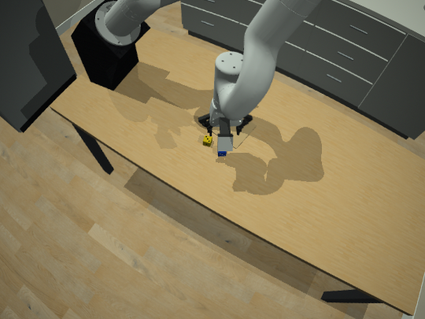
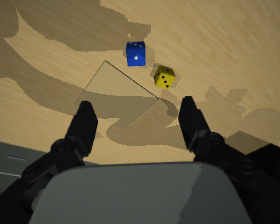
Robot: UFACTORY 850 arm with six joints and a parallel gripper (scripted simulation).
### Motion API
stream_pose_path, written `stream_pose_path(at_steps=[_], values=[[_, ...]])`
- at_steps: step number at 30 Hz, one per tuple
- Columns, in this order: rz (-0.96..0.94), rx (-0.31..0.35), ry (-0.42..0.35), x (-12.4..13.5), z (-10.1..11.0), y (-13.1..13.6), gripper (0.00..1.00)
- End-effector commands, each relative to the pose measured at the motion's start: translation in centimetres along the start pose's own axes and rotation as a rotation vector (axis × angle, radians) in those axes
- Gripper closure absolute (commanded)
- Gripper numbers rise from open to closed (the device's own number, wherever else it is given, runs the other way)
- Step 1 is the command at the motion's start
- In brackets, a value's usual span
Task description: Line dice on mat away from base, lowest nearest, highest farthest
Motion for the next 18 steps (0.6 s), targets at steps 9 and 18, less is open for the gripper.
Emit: stream_pose_path(at_steps=[9, 18], values=[[-0.004, 0.0, -0.001, -0.06, 0.02, -0.01, 0.0], [-0.223, -0.001, -0.002, -0.06, -0.63, -0.04, 0.0]])
Point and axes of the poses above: the point where the finger pads meet when closed, its own z axis back along the fingers, its own y axis across the jaws, x = y × z, the point moved 6 cm from there along z, back along the fingers, and after that the axes turned 2 degrees about -z, right-handed, at the moved point
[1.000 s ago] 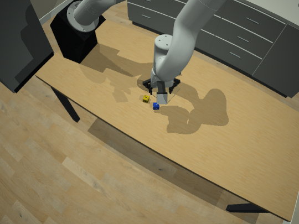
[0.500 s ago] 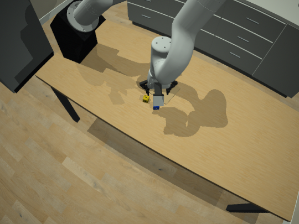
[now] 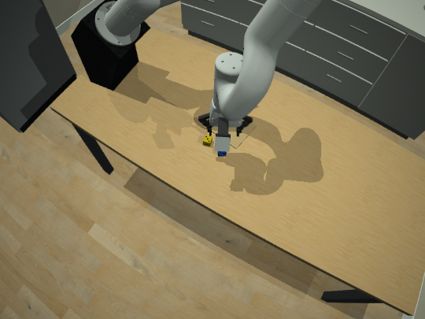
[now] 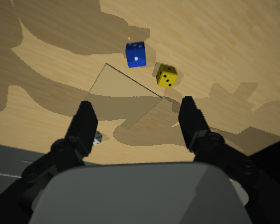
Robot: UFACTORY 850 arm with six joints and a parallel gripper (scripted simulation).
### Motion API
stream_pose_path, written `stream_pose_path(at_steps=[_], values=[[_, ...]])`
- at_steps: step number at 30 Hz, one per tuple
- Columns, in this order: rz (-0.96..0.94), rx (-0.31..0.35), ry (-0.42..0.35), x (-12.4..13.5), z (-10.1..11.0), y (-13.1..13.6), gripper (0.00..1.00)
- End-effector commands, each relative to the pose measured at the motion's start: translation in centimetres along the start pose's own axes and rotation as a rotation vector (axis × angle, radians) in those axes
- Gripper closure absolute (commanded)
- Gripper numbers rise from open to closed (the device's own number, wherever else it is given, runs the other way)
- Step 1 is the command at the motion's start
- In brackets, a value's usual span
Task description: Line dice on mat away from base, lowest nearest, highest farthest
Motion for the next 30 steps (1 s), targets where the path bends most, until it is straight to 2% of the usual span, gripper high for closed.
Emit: stream_pose_path(at_steps=[1, 7, 10, 12, 25, 27, 30], values=[[-0.163, 0.0, -0.003, 0.0, -0.5, -0.1, 0.0], [-0.369, 0.0, -0.003, 0.0, -1.1, -0.1, 0.0], [-0.391, 0.0, -0.003, 0.0, -1.1, -0.1, 0.0], [-0.513, 0.0, -0.003, 0.0, -1.5, -0.1, 0.0], [-0.908, 0.0, -0.003, 0.0, -2.7, 0.0, 0.0], [-0.908, 0.0, -0.003, 0.0, -2.7, 0.0, 0.0], [-1.033, 0.001, -0.003, 0.0, -3.1, 0.0, 0.0]])
Point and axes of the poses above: the point where the finger pads meet when closed, its own z axis back along the fingers, its own y axis across the jaws, x = y × z, the point moved 6 cm from there along z, back along the fingers, and after that the axes turned 2 degrees about -z, right-handed, at the moved point
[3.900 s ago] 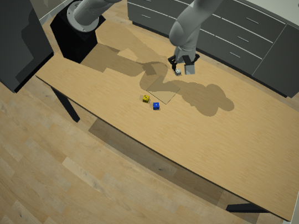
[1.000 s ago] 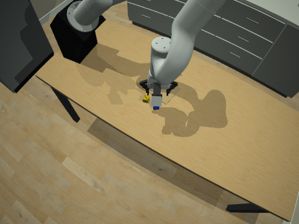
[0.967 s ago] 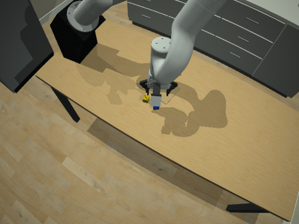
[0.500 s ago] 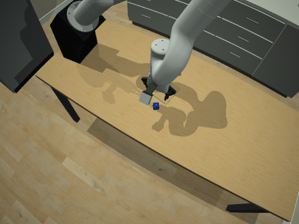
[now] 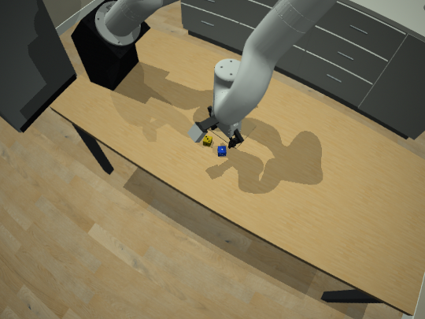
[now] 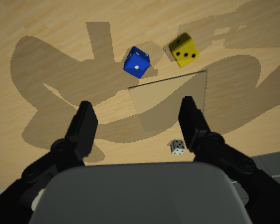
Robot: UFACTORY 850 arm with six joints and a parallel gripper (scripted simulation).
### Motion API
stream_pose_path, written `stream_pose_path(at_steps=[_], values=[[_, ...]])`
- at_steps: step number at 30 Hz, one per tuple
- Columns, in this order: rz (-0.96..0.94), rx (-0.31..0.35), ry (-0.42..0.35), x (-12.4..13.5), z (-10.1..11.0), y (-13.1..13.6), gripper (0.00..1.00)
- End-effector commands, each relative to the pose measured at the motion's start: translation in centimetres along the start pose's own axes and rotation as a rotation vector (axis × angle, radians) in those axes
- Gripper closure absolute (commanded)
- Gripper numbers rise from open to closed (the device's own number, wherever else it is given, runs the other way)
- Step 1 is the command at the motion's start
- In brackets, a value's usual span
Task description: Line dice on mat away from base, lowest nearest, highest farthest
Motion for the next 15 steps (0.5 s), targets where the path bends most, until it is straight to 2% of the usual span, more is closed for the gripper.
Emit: stream_pose_path(at_steps=[1, 12, 15], values=[[-0.173, 0.015, -0.008, -0.1, -0.5, -0.1, 0.0], [-0.516, 0.016, -0.003, -0.1, -1.6, 0.0, 0.0], [-0.548, 0.016, -0.003, -0.1, -1.7, 0.0, 0.0]])
Point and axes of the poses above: the point where the finger pads meet when closed, its own z axis back along the fingers, its own y axis across the jaws, x = y × z, the point moved 6 cm from there along z, back along the fingers, and after that the axes turned 2 degrees about -z, right-handed, at the moved point
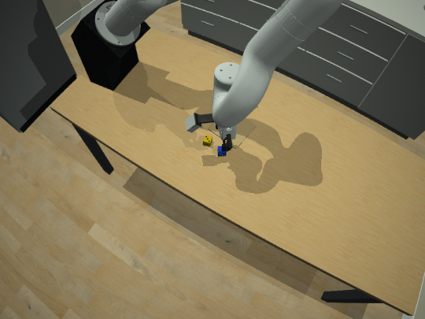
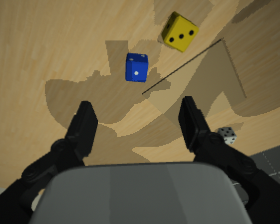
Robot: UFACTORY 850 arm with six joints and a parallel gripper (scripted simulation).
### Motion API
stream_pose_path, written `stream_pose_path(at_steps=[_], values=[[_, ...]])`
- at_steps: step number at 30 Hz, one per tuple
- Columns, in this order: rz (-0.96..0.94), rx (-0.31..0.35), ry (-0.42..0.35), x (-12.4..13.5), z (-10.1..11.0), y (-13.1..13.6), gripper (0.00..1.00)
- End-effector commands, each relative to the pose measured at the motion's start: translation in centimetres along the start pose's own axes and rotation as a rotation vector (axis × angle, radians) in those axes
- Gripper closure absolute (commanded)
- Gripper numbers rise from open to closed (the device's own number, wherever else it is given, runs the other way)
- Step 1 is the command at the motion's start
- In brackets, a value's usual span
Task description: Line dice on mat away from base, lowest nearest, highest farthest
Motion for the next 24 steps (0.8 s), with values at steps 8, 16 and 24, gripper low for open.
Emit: stream_pose_path(at_steps=[8, 16, 24], values=[[-0.137, 0.018, -0.001, -0.01, -0.38, -0.13, 0.53], [-0.137, 0.018, -0.001, -0.01, -0.38, -0.13, 0.53], [-0.137, 0.018, -0.001, -0.01, -0.38, -0.13, 0.53]])
Point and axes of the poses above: the point where the finger pads meet when closed, its own z axis back along the fingers, its own y axis across the jaws, x = y × z, the point moved 6 cm from there along z, back along the fingers, and after that the axes turned 2 degrees about -z, right-handed, at the moved point
